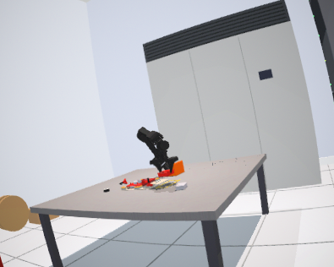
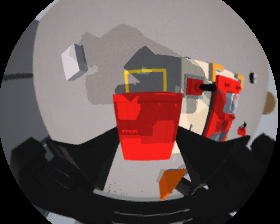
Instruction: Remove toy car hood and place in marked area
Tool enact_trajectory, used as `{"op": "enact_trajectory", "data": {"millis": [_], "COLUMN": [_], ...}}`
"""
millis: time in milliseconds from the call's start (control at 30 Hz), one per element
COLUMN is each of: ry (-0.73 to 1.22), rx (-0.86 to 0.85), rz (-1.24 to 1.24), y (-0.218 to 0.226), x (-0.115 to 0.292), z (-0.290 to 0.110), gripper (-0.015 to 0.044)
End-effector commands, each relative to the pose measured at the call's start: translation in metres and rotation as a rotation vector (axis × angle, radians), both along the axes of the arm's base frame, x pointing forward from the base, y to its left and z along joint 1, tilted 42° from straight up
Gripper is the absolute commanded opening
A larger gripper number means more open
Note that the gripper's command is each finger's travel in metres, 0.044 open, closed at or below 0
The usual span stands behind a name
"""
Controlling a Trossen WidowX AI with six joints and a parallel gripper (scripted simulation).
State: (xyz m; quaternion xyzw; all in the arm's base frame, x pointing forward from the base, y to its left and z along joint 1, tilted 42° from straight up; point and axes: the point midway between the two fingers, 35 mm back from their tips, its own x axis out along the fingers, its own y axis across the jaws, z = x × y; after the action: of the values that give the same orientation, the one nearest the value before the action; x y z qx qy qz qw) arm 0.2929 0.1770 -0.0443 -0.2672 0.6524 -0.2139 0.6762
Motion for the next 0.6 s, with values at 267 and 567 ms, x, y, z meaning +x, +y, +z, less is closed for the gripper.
{"op": "enact_trajectory", "data": {"millis": [267,567], "ry": [0.009,0.009], "rx": [-0.01,-0.01], "rz": [0.002,0.002], "y": [-0.0089,-0.0136], "x": [-0.001,-0.001], "z": [-0.0087,-0.0138], "gripper": [0.0,0.0]}}
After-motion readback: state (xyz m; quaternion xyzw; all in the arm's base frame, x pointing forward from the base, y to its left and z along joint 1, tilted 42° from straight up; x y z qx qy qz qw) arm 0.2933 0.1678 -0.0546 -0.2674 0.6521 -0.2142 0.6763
